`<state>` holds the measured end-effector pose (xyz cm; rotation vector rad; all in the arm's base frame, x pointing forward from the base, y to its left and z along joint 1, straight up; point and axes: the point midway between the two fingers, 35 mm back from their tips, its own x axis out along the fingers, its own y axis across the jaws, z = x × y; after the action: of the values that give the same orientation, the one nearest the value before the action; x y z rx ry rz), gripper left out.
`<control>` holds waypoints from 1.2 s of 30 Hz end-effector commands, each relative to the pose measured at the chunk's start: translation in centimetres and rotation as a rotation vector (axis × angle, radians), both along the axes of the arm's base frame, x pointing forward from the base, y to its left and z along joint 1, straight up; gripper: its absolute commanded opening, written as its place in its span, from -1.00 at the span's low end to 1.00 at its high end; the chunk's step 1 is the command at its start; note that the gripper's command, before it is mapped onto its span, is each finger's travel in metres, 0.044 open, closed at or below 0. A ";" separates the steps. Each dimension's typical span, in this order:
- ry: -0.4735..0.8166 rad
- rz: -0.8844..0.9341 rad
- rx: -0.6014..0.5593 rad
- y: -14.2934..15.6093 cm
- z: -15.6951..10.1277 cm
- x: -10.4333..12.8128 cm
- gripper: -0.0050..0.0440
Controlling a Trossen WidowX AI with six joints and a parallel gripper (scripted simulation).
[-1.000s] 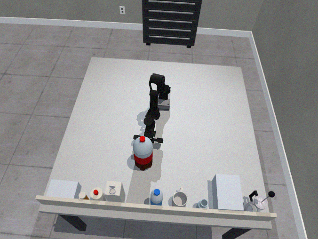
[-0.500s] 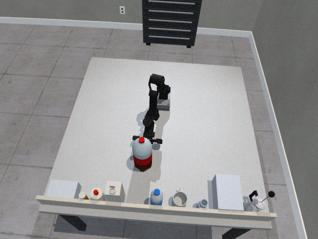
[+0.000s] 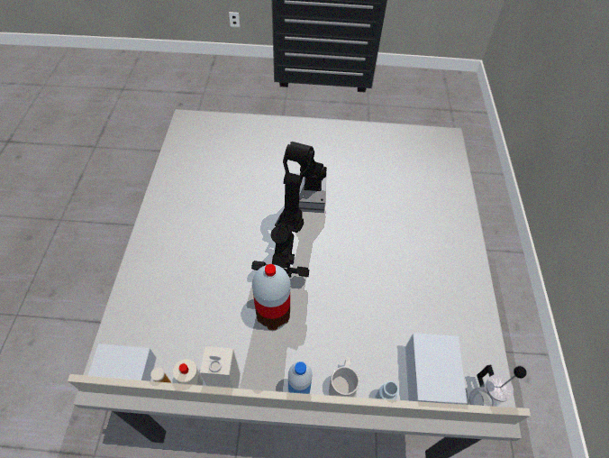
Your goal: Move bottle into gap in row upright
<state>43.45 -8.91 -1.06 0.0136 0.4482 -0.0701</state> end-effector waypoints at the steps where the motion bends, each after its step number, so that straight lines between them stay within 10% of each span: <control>1: -0.034 -0.006 -0.013 -0.6 1.1 0.9 -1.00; 36: -0.035 -0.005 -0.010 -1.1 1.1 2.8 -1.00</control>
<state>45.20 -10.03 -1.04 0.0124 0.4470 -0.0775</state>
